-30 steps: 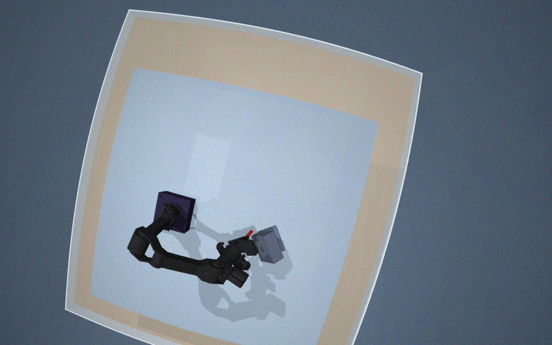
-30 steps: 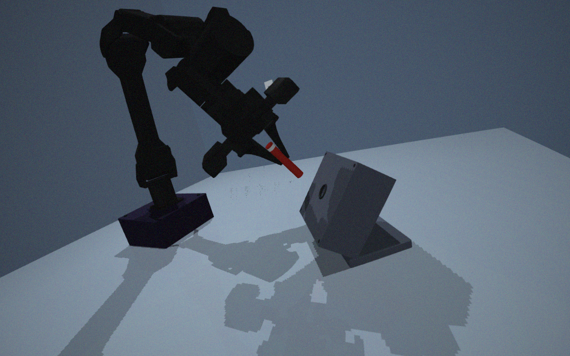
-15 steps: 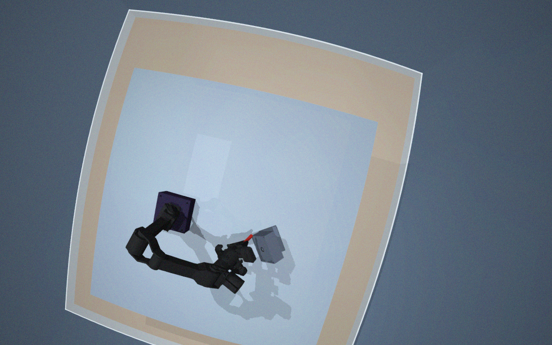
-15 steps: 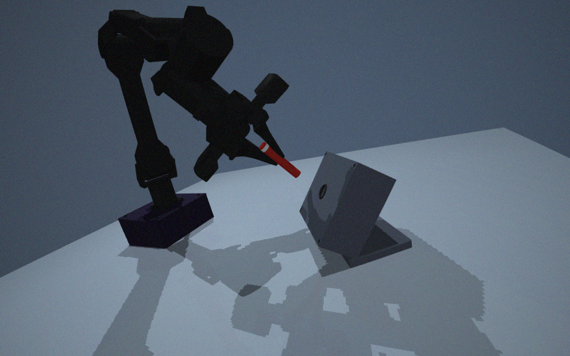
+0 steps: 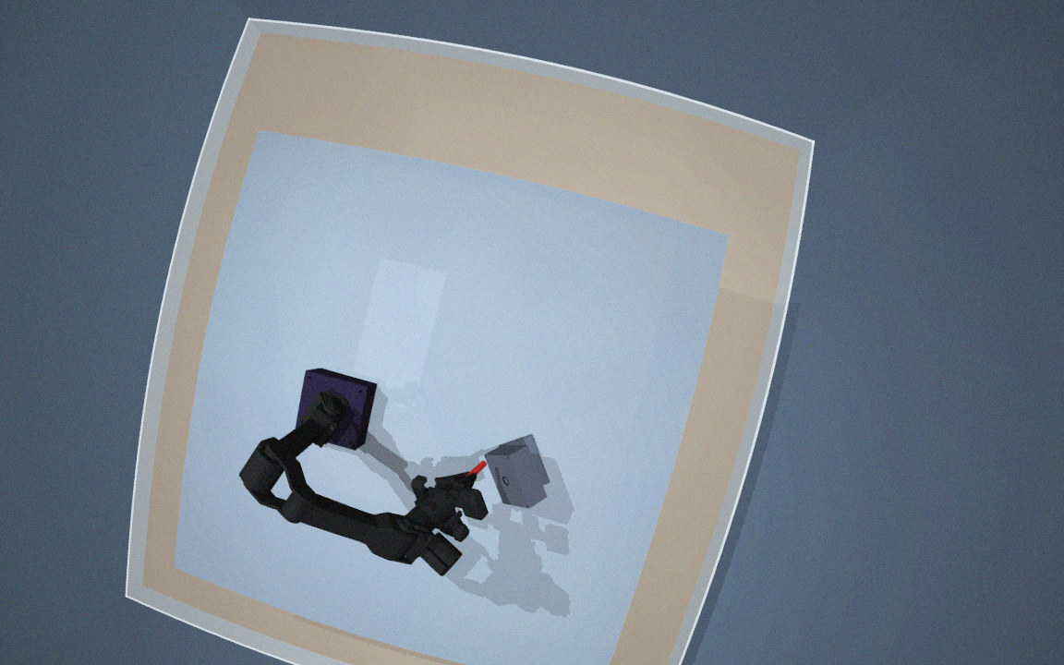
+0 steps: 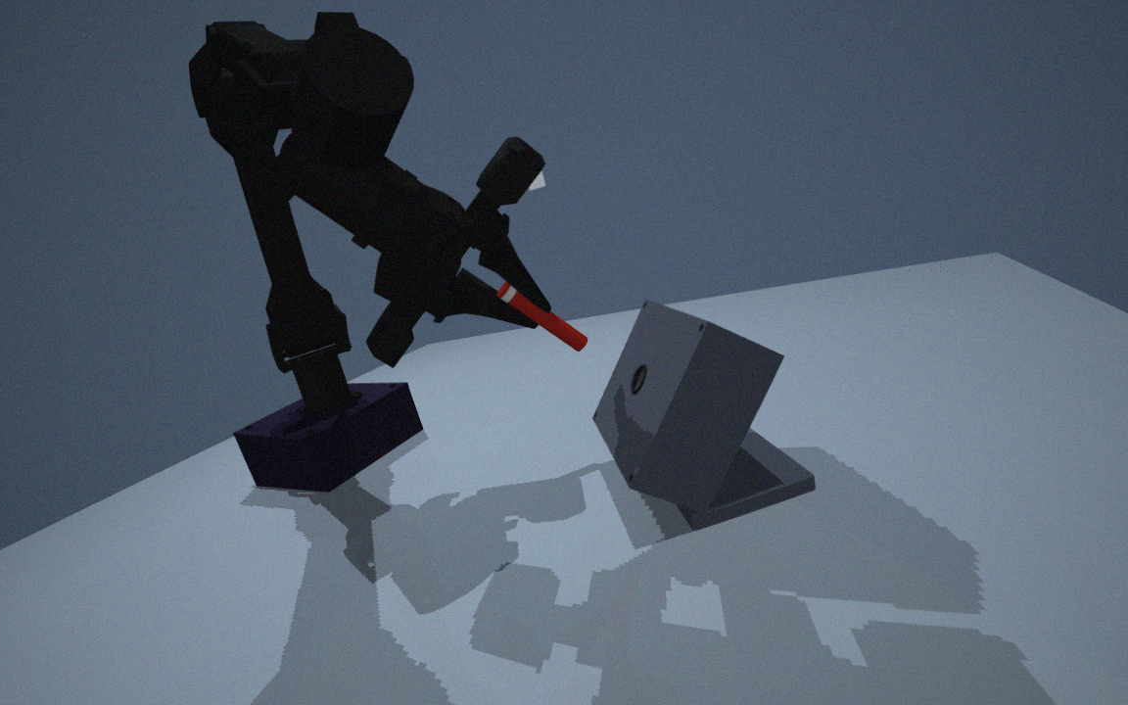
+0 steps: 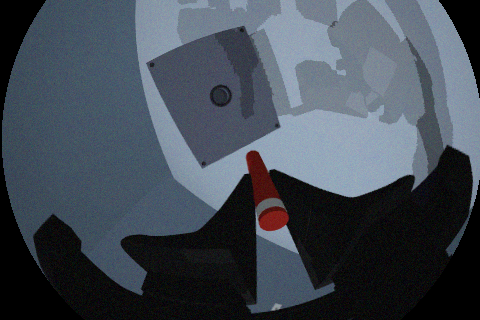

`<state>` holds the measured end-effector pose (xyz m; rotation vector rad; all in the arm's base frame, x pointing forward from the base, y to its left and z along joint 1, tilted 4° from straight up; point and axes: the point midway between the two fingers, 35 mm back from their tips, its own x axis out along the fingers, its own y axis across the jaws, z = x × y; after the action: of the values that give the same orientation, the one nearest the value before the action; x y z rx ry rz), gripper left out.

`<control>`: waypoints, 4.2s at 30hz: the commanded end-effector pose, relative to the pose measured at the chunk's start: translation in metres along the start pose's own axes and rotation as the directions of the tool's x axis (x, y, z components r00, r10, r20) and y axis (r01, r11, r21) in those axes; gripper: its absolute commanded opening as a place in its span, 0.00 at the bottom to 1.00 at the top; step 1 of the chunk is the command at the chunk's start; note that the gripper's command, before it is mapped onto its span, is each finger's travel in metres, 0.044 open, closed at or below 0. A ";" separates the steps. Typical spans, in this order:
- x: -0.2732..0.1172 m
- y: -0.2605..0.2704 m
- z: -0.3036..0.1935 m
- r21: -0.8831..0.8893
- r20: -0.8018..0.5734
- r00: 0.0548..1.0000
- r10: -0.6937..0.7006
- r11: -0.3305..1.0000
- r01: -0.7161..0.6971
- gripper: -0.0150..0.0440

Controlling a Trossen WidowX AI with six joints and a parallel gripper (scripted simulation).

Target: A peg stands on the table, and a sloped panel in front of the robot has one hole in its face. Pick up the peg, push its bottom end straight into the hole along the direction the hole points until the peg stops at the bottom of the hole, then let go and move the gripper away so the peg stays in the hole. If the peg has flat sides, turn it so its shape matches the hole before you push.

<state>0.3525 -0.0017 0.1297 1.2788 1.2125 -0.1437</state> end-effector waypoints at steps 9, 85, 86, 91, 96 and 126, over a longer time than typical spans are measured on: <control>-0.010 -0.003 0.010 0.061 0.012 0.998 0.054 0.997 -0.055 0.25; -0.001 -0.005 0.053 0.235 0.090 0.963 0.255 0.934 -0.270 0.25; -0.001 -0.005 0.053 0.235 0.090 0.963 0.255 0.934 -0.270 0.25; 0.005 -0.003 0.054 0.232 0.090 0.963 0.256 0.934 -0.270 0.25; 0.011 -0.001 0.054 0.231 0.090 0.962 0.256 0.935 -0.270 0.25; 0.019 0.001 0.055 0.225 0.088 0.962 0.260 0.935 -0.273 0.25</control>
<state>0.3937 -0.0340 0.1070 1.6224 0.9826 -0.1251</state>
